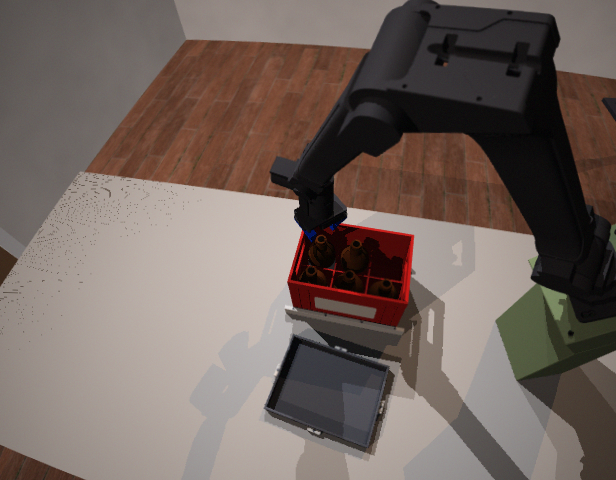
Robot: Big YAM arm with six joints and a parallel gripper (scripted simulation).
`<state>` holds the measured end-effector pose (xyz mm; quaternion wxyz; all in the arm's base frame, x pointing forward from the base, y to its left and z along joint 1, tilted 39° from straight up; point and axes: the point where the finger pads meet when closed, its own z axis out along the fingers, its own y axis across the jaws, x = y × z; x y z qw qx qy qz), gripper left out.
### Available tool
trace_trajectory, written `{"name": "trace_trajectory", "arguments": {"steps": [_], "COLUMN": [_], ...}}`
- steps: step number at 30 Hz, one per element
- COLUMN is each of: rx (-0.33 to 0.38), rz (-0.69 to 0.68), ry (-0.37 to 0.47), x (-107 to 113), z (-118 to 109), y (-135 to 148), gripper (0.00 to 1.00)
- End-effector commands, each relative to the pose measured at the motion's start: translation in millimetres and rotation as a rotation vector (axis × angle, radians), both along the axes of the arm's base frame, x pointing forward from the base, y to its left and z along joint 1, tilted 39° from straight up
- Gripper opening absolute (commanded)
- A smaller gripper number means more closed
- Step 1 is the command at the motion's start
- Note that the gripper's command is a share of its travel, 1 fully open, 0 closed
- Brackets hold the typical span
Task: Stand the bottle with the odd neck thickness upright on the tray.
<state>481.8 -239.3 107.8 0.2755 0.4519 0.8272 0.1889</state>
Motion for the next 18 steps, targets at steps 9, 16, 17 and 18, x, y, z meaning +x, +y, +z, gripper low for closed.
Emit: {"name": "trace_trajectory", "arguments": {"steps": [9, 16, 17, 18], "rx": [-0.005, -0.007, -0.007, -0.007], "rz": [-0.003, -0.003, -0.003, -0.003], "ry": [-0.018, -0.021, -0.021, -0.021], "x": [15.7, 15.1, 15.1, 15.1], "z": [4.6, 7.6, 7.6, 7.6], "y": [-2.9, -2.9, -2.9, -2.9], "gripper": [0.61, 0.61, 0.61, 0.61]}}
